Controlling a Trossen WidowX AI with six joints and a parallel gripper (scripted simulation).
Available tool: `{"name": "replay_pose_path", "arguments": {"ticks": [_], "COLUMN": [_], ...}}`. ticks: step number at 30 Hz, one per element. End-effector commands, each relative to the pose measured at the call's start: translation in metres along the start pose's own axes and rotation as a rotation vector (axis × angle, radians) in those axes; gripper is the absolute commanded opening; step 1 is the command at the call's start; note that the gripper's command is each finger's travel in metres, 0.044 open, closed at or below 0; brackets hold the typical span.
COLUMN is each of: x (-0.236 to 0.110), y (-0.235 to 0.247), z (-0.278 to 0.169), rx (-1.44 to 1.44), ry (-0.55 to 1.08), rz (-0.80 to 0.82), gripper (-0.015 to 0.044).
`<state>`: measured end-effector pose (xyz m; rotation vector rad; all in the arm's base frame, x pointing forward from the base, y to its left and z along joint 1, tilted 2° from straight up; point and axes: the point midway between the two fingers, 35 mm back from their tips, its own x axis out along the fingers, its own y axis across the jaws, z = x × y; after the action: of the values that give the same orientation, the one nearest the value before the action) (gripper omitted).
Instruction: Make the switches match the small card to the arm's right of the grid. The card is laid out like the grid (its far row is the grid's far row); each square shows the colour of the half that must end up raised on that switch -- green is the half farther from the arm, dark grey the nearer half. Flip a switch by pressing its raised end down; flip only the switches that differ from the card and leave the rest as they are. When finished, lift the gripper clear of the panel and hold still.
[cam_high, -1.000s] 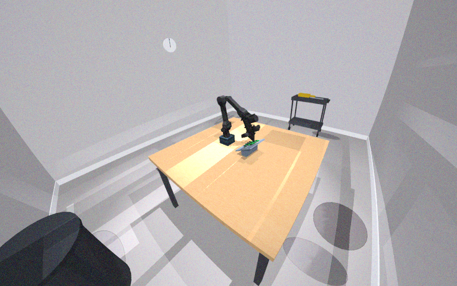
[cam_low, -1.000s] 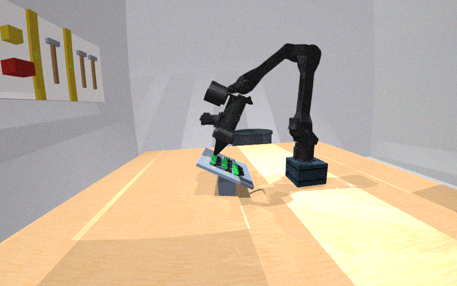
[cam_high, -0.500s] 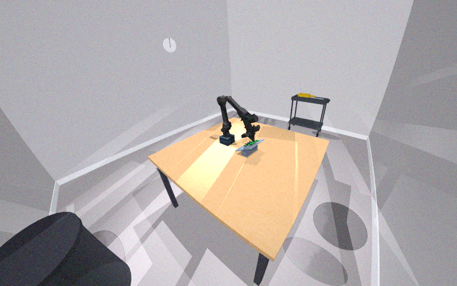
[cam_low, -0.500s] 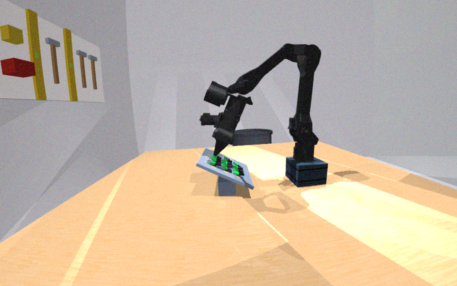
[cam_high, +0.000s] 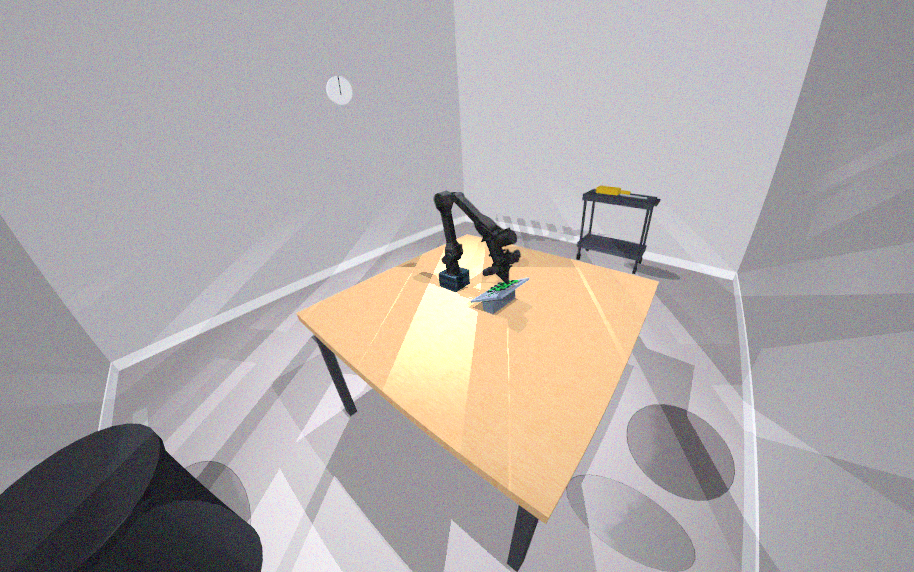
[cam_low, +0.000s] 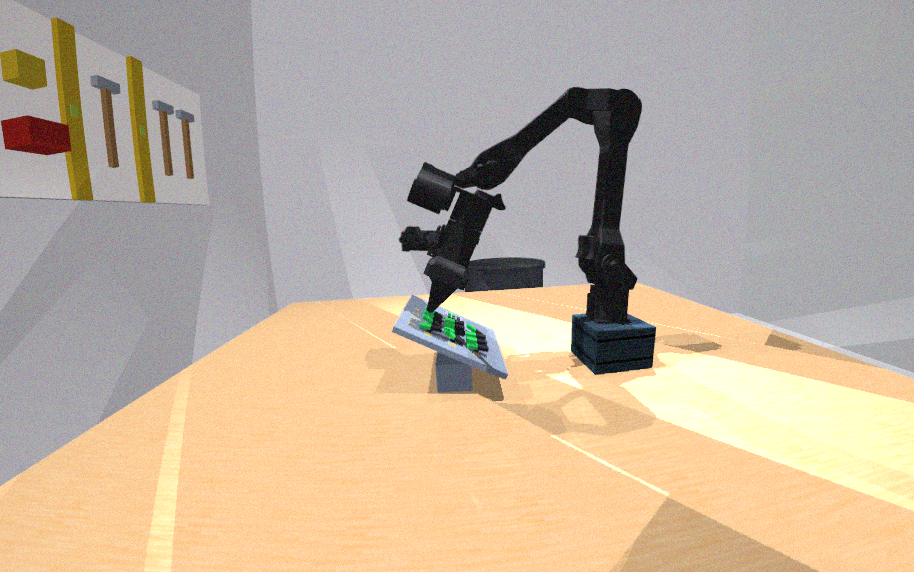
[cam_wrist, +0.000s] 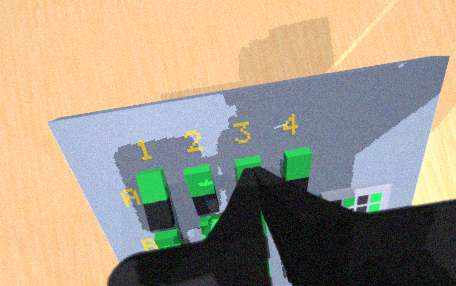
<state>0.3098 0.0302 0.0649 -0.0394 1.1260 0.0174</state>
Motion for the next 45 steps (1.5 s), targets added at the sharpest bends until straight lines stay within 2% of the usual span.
{"name": "replay_pose_path", "arguments": {"ticks": [1, 38, 40, 45], "x": [0.001, 0.006, -0.003, -0.057], "y": [0.001, 0.001, 0.0, 0.001], "z": [0.0, 0.0, 0.001, -0.002], "rx": [-0.005, -0.005, -0.001, -0.005], "ry": [0.001, 0.0, -0.003, -0.022], "rz": [0.006, 0.006, 0.001, 0.006], "gripper": [0.0, 0.0, 0.0, 0.0]}}
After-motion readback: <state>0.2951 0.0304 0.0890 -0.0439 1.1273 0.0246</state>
